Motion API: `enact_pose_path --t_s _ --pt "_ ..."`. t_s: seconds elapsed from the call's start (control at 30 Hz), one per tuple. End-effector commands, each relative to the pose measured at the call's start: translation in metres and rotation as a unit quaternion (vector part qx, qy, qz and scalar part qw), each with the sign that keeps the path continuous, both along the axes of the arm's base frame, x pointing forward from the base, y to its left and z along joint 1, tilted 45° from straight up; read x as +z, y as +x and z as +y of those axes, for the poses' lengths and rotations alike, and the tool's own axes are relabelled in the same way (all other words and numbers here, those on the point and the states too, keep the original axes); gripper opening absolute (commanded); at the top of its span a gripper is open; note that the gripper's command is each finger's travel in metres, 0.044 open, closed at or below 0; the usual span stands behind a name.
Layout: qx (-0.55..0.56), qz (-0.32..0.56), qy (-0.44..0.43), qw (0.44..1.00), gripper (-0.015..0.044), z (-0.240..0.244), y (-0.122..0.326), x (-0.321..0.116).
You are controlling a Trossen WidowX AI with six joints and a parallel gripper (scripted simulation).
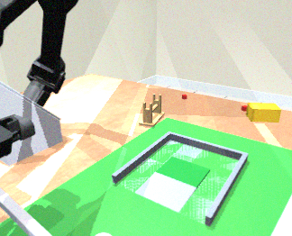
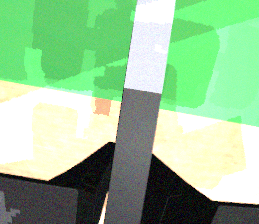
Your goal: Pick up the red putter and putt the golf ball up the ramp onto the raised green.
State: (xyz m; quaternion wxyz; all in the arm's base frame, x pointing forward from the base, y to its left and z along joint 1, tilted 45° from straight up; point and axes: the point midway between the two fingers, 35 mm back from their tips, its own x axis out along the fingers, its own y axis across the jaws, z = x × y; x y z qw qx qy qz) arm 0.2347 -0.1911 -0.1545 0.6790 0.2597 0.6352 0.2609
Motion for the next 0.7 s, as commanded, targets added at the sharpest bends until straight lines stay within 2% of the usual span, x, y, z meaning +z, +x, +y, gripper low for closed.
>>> enact_pose_path --t_s 0.0,0.33,0.67 --pt "0.0 0.0 0.0 1.0 0.0 0.0 0.0 0.0" --pt "0.0 0.0 0.0 1.0 0.0 -0.001 0.0 -0.001" --pt "-0.004 -0.002 0.001 1.0 0.0 -0.019 0.001 -0.022"
